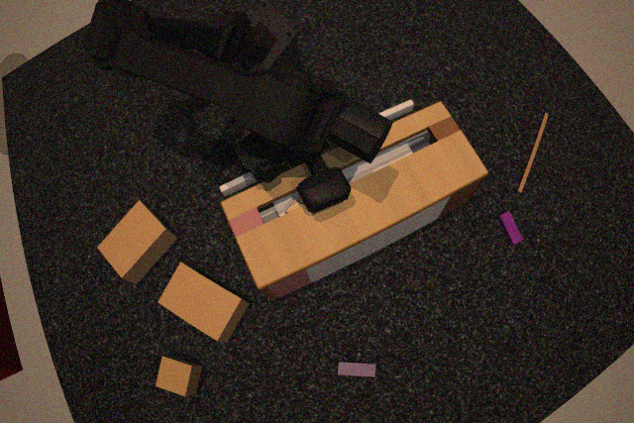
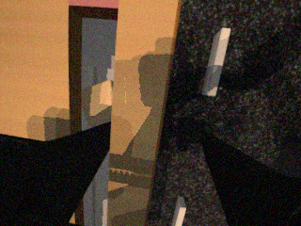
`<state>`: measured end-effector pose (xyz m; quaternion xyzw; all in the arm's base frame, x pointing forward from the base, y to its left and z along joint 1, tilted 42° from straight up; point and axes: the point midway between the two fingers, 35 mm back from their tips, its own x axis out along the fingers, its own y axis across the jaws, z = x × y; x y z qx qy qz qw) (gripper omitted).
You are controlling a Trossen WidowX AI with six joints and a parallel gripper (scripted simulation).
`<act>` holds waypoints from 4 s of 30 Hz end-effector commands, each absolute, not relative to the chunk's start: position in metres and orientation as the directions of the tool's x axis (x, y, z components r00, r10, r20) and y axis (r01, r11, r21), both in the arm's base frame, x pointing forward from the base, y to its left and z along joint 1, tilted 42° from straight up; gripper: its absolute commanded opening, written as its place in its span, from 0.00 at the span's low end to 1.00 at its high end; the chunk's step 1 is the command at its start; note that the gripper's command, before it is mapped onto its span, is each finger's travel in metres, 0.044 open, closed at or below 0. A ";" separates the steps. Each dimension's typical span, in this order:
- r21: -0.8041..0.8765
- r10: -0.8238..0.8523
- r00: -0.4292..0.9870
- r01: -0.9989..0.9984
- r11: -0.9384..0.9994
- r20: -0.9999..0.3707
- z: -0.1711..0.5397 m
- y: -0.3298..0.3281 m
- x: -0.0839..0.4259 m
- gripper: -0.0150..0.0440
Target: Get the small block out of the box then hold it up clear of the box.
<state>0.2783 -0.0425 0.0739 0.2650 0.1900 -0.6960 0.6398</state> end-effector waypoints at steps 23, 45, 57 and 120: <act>0.080 -0.800 -0.054 0.989 -0.126 -0.597 0.079 -0.055 0.276 0.93; 0.080 -0.801 -0.054 0.989 -0.126 -0.596 0.106 -0.084 0.271 0.93; 0.078 -0.798 -0.055 0.989 -0.127 -0.601 0.138 -0.061 0.272 0.93; 0.664 -0.659 0.376 -0.138 -0.735 -0.651 0.103 -0.136 0.221 0.74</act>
